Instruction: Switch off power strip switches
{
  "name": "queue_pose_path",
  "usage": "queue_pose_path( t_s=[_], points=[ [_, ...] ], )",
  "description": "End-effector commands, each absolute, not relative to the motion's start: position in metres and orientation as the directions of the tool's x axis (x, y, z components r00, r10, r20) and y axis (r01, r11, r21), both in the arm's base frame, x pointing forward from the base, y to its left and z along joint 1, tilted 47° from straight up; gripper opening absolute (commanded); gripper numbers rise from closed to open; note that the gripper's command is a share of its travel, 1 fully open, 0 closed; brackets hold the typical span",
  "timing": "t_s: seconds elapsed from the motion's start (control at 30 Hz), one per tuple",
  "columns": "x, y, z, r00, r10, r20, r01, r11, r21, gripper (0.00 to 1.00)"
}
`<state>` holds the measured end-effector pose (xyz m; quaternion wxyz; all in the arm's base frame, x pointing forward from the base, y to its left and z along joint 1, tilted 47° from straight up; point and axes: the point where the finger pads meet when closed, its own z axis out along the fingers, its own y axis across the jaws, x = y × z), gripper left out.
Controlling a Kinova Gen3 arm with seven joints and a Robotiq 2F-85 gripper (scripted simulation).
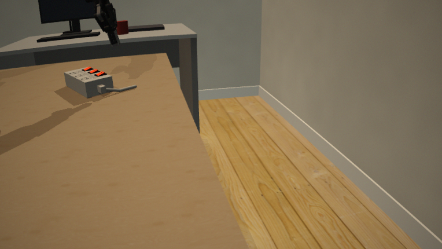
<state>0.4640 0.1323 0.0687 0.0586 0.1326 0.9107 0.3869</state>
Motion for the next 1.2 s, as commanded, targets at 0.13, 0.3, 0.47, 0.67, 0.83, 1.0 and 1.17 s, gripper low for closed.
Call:
queue_pose_path(
  t_s=[0.13, 0.3, 0.47, 0.67, 0.83, 1.0, 1.17],
  points=[
    [0.4645, 0.1317, 0.0689, -0.958, 0.288, -0.005, 0.196, 0.666, 0.72, 0.0],
    [0.4645, 0.1317, 0.0689, -0.958, 0.288, -0.005, 0.196, 0.666, 0.72, 0.0],
    [0.4645, 0.1317, 0.0689, -0.958, 0.288, -0.005, 0.196, 0.666, 0.72, 0.0],
    [0.4645, 0.1317, 0.0689, -0.958, 0.288, -0.005, 0.196, 0.666, 0.72, 0.0],
    [0.4645, 0.1317, 0.0689, -0.958, 0.288, -0.005, 0.196, 0.666, 0.72, 0.0],
    [0.4645, 0.1317, 0.0689, -0.958, 0.288, -0.005, 0.196, 0.666, 0.72, 1.0],
    [0.4645, 0.1317, 0.0689, -0.958, 0.288, -0.005, 0.196, 0.666, 0.72, 1.0]
  ],
)
